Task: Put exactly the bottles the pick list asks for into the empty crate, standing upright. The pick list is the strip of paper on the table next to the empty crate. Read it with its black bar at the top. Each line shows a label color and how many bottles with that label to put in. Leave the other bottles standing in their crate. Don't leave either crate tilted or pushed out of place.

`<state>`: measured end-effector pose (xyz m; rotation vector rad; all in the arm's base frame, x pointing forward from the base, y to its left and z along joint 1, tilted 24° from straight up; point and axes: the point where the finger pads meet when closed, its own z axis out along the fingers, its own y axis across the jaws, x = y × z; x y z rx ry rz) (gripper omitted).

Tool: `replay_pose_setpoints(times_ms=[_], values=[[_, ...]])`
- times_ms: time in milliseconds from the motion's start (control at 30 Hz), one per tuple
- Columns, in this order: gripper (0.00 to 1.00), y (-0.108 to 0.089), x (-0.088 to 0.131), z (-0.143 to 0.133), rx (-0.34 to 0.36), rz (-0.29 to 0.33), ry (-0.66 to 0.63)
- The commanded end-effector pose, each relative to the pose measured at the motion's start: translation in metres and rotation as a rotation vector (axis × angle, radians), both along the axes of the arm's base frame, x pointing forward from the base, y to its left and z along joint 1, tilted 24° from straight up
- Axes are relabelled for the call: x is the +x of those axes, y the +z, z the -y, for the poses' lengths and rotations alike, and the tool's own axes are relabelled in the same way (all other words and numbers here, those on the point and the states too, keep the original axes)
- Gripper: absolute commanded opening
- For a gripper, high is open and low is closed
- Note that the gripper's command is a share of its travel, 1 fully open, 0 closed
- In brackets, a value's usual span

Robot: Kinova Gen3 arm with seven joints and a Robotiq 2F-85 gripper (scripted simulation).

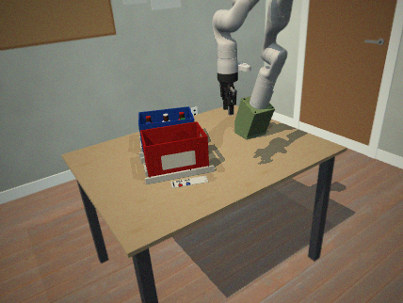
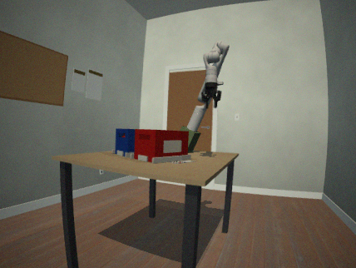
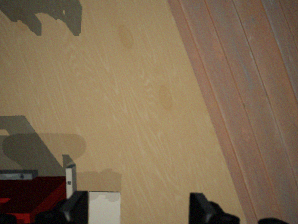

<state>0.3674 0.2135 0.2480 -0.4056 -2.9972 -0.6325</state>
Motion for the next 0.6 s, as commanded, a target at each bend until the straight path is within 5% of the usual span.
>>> replay_pose_setpoints(times_ms=[0, 567], values=[[0.67, -0.005, 0.010, 0.003, 0.001, 0.001, 0.000], [0.67, -0.044, 0.069, 0.028, 0.001, 0.001, 0.000]])
